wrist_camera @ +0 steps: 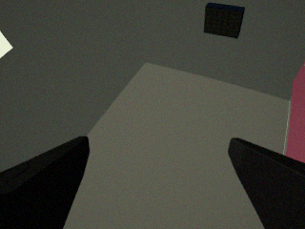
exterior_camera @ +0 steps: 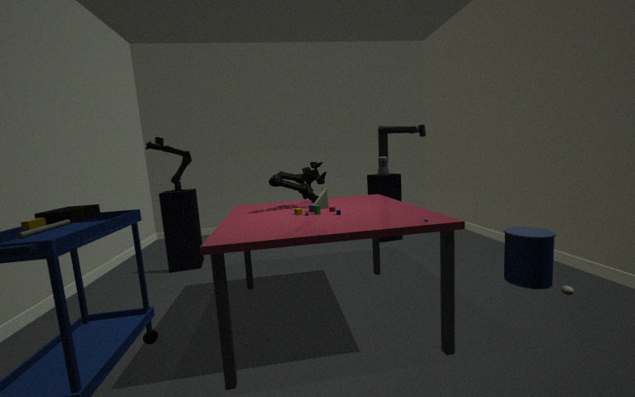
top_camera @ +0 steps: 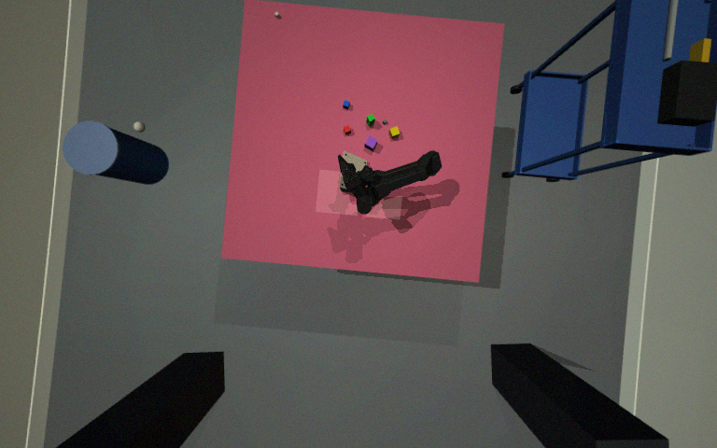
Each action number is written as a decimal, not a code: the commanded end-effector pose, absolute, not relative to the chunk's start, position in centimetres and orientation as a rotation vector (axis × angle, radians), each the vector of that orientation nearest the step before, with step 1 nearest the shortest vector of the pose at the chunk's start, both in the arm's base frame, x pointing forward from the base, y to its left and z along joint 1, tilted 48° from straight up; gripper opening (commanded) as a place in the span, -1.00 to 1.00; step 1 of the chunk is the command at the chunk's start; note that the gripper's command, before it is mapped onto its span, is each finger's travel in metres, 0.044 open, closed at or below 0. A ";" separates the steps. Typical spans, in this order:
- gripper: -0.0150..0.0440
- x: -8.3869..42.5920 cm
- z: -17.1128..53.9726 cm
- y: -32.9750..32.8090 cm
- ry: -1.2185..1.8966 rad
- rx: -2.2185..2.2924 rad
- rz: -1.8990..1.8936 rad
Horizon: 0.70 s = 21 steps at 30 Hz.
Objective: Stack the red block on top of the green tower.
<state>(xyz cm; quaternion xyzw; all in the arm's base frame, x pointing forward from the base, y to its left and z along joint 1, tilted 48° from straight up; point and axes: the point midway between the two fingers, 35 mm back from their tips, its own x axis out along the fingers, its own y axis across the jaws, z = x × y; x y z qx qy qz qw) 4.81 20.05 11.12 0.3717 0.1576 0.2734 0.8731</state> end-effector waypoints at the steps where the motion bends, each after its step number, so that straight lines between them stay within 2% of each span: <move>1: 0.95 4.8 11.1 20.1 0.329 0.773 0.570; 2: 1.00 4.9 11.1 20.1 0.327 0.763 0.566; 21: 1.00 11.4 8.1 21.3 0.339 0.122 0.234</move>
